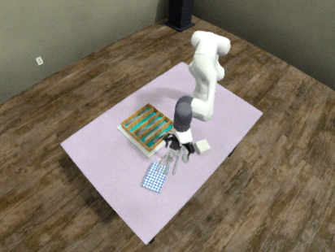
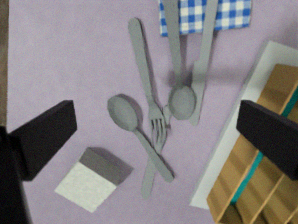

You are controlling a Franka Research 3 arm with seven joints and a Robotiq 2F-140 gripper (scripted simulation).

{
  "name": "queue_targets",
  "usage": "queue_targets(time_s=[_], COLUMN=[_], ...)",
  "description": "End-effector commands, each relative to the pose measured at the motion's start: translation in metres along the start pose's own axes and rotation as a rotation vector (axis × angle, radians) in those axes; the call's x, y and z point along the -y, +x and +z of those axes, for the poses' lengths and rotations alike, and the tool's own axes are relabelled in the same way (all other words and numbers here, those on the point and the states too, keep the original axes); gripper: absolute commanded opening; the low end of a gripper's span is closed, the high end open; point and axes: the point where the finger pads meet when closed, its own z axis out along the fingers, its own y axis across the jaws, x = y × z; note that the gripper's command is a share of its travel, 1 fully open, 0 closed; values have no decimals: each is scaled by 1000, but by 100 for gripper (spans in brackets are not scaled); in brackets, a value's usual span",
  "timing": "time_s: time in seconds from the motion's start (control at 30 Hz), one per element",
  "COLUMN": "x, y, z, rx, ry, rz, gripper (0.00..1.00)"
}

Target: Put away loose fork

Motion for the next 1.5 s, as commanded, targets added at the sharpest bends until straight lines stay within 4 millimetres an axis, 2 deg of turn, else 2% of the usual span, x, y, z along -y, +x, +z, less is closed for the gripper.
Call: queue_targets(time_s=[0.0,1.47], x=[1,5], y=[0,1], z=[2,13], rx=[-3,-2], ry=[-7,-3], rz=[138,845], gripper=[100,100])
